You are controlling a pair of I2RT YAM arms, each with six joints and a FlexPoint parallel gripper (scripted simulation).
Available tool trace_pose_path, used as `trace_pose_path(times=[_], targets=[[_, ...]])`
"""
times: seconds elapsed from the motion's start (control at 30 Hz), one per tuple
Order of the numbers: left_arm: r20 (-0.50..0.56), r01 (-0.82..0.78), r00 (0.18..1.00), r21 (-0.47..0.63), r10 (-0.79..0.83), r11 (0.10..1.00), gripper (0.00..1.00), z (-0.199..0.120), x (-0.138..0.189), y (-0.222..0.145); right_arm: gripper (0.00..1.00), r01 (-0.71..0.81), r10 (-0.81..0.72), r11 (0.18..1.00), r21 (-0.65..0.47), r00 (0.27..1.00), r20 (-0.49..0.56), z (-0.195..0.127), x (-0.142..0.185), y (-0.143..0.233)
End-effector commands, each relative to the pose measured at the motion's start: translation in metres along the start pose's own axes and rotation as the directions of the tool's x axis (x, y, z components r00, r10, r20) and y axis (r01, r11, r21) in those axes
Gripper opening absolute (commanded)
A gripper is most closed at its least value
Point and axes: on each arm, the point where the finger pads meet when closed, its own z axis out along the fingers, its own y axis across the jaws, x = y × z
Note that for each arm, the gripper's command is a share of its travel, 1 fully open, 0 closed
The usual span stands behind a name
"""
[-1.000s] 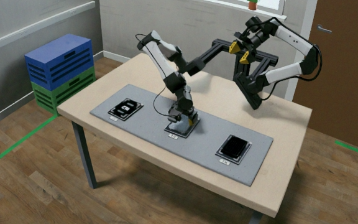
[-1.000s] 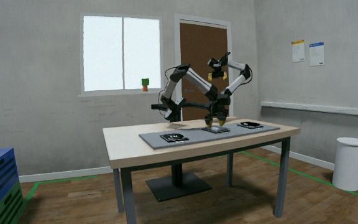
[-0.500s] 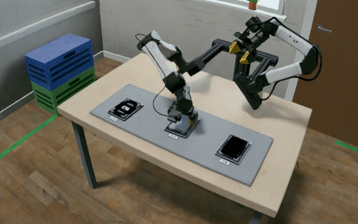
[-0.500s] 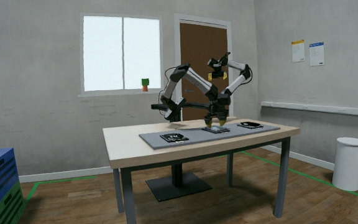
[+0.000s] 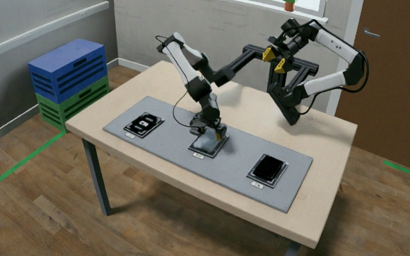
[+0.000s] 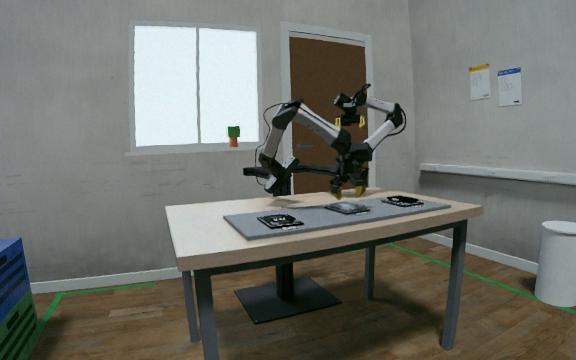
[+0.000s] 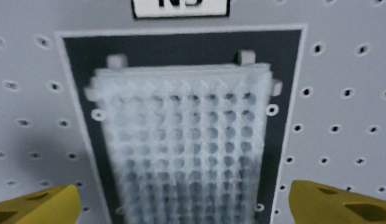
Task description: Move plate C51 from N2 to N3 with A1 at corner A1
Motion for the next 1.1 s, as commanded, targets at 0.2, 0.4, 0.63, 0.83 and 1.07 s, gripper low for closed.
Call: trace_pose_path(times=[0.2,0.4,0.63,0.83,1.07], targets=[[0.007,0.001,1.0,-0.004,-0.001,1.0,1.0,-0.003,-0.002,0.001,1.0,0.036,-0.034,0.999,-0.028,0.997,0.072,-0.023,-0.01,0.009],[0.007,0.001,1.0,-0.004,-0.001,1.0,1.0,-0.003,-0.002,0.001,1.0,0.202,-0.187,0.979,-0.039,0.954,0.233,-0.048,-0.002,0.006],[0.007,0.001,1.0,-0.004,-0.001,1.0,1.0,-0.003,-0.002,0.001,1.0,0.329,-0.3,0.944,-0.039,0.898,0.321,-0.067,0.018,0.002],[0.007,0.001,1.0,-0.004,-0.001,1.0,1.0,-0.003,-0.002,0.001,1.0,0.424,-0.383,0.905,-0.02,0.836,0.393,-0.081,0.035,-0.005],[0.007,0.001,1.0,-0.004,-0.001,1.0,1.0,-0.003,-0.002,0.001,1.0,0.454,-0.412,0.891,-0.011,0.818,0.403,-0.083,0.047,-0.017]])
